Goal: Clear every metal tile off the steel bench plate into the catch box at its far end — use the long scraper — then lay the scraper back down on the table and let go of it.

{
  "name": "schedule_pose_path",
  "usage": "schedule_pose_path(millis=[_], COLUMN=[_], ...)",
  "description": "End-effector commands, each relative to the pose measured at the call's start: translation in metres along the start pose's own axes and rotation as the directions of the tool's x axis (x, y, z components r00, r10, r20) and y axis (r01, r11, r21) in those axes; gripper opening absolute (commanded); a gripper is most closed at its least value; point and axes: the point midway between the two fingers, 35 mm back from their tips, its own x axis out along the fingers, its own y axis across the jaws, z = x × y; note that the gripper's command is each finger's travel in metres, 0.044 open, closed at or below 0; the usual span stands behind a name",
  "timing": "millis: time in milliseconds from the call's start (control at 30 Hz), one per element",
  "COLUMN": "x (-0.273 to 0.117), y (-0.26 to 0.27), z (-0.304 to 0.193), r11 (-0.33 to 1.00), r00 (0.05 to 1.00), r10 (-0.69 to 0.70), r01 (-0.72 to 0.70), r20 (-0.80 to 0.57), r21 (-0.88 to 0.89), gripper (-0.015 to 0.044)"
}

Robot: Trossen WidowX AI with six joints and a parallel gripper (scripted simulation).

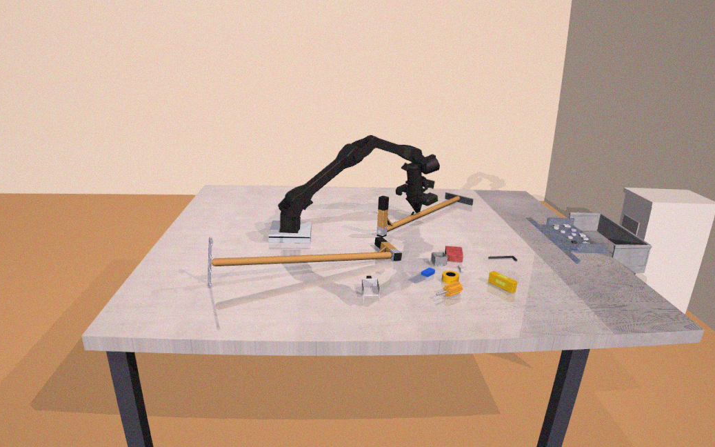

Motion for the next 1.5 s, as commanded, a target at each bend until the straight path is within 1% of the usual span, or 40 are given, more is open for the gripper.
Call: schedule_pose_path(millis=[0,433,967,1133,1467], x=[0.005,0.007,-0.052,-0.058,-0.102], y=[-0.005,-0.018,-0.013,-0.013,0.022], z=[-0.001,0.002,0.016,0.017,0.009], r11=[1.000,1.000,1.000,1.000,0.997], r00=[1.000,1.000,0.998,0.998,0.998], r10=[0.000,-0.001,-0.012,-0.014,-0.027], r01=[0.000,0.001,0.012,0.014,0.023], r20=[-0.009,-0.008,0.060,0.065,0.049], r21=[0.001,0.001,-0.001,0.000,0.075], gripper=[0.0000,0.0000,0.0000,0.0000,0.0000])
